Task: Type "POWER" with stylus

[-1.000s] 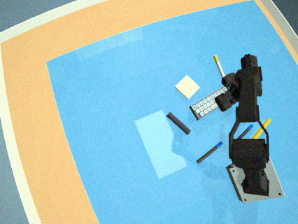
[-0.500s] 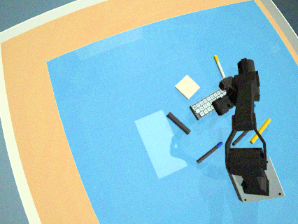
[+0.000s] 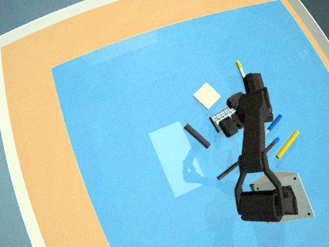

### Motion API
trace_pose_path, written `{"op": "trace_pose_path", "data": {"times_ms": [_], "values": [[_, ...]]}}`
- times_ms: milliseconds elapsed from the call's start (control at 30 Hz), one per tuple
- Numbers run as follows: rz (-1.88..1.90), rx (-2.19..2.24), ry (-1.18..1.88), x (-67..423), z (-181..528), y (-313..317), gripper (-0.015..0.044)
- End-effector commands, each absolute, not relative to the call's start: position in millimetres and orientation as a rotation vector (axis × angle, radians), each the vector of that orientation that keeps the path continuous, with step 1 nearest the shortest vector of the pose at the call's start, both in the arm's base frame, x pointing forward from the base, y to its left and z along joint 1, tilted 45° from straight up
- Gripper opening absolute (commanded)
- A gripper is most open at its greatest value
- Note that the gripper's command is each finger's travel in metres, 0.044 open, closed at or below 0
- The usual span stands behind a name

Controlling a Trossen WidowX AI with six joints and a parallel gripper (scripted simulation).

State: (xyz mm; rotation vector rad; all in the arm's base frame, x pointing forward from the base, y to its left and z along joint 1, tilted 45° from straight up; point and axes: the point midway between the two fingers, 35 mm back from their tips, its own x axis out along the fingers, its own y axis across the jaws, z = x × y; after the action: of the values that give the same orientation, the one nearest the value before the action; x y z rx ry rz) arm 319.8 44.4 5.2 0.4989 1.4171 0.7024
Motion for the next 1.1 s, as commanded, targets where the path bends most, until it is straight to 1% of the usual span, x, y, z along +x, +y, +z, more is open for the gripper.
{"op": "trace_pose_path", "data": {"times_ms": [0, 100, 267, 633, 767, 900, 1067], "values": [[0.702, 0.504, 1.416, 318.9, 7.1, 46.1, 0.0000], [0.701, 0.504, 1.416, 319.2, 8.7, 44.3, 0.0000], [0.699, 0.502, 1.417, 318.6, 47.6, 5.1, 0.0000], [0.693, 0.510, 1.411, 320.0, 45.4, 5.4, 0.0000], [0.694, 0.510, 1.411, 320.0, 45.4, 5.7, 0.0105], [0.693, 0.510, 1.411, 320.0, 45.4, 5.7, 0.0000], [0.693, 0.510, 1.411, 320.0, 45.4, 5.7, 0.0000]]}}
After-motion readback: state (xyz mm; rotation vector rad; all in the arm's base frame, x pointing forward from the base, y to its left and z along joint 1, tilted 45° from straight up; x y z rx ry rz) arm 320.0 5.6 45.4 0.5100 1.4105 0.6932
